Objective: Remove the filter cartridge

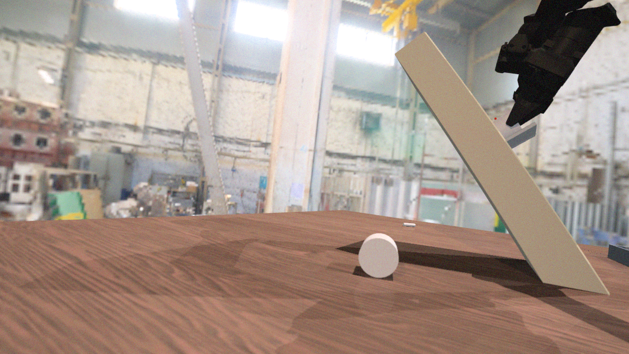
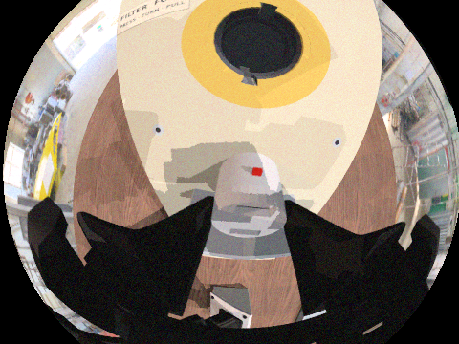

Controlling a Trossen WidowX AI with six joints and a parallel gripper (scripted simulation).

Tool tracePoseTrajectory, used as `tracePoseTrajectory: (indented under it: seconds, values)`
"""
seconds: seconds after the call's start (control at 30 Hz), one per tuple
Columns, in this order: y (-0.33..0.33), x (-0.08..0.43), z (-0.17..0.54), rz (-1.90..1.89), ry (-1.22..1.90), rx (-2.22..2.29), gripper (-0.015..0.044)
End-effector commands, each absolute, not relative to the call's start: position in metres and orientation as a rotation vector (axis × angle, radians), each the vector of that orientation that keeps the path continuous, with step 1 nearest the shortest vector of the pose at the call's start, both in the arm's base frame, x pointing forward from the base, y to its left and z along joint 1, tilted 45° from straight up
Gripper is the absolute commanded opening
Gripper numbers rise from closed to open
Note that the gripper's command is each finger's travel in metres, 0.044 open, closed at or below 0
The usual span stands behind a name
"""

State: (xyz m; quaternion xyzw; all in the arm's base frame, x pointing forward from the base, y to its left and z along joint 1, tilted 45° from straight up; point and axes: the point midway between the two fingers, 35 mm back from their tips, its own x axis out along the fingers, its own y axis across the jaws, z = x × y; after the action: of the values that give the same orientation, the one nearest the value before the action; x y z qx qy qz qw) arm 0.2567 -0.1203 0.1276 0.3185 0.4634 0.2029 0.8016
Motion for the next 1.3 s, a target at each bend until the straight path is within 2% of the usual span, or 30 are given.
tracePoseTrajectory:
  seconds: [0.0,0.23,0.73,1.27]
  values:
    - [-0.124,0.261,0.132,0.435,0.992,0.68,0.0002]
    - [-0.136,0.268,0.143,0.427,0.989,0.681,0.0]
    - [-0.189,0.226,0.198,0.275,0.935,0.679,0.0]
    - [-0.23,0.235,0.153,0.336,0.954,0.695,0.0]
